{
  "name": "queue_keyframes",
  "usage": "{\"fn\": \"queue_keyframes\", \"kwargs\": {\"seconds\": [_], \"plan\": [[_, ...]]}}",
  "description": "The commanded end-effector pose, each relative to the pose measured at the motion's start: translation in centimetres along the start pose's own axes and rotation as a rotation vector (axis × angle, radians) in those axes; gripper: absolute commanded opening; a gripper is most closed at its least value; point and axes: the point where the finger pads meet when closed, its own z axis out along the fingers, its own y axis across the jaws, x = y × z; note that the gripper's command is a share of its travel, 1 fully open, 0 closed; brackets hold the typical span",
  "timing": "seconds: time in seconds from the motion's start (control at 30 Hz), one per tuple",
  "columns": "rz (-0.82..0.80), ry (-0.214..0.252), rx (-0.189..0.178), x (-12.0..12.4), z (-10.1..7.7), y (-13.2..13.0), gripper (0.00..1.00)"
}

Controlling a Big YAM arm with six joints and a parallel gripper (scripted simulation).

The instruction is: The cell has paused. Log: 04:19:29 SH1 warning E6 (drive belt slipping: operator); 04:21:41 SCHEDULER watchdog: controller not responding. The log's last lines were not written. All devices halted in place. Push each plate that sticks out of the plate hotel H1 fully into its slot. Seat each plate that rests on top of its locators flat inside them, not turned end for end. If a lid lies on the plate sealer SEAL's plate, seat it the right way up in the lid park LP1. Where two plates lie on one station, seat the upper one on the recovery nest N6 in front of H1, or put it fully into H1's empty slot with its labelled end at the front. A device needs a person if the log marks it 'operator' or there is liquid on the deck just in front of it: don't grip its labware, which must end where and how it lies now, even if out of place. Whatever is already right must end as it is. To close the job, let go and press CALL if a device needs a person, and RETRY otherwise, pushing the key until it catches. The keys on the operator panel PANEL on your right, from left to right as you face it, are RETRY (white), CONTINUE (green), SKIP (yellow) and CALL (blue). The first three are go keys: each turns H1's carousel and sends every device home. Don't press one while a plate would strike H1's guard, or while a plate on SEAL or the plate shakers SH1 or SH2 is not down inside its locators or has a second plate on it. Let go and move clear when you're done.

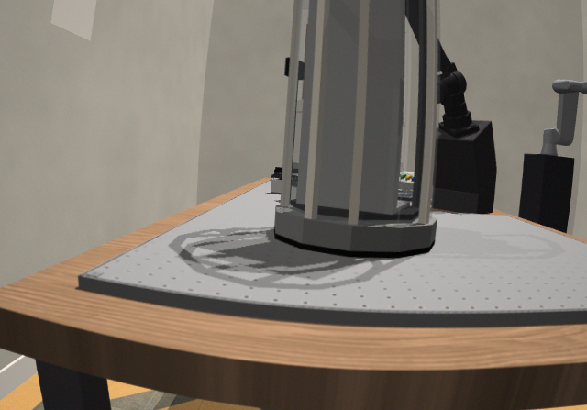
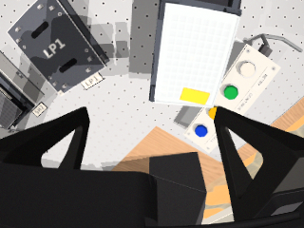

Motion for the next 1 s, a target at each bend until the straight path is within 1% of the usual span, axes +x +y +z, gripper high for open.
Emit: {"fn": "queue_keyframes", "kwargs": {"seconds": [0.0,0.07,0.13,0.17,0.33,0.63,0.7,0.97], "plan": [[-0.145,-0.054,0.016,-2.5,-2.4,1.4,1.00],[-0.186,-0.055,0.017,-2.5,-2.4,1.1,1.00],[-0.186,-0.055,0.017,-2.5,-2.4,1.1,1.00],[-0.174,-0.040,0.009,-2.2,-1.8,-0.4,1.00],[-0.302,-0.047,0.015,-2.3,-2.1,0.1,1.00],[-0.512,-0.045,0.020,-2.3,-2.1,0.1,1.00],[-0.512,-0.045,0.020,-2.3,-2.1,0.1,1.00],[-0.698,-0.043,0.024,-2.3,-2.1,0.1,1.00]]}}
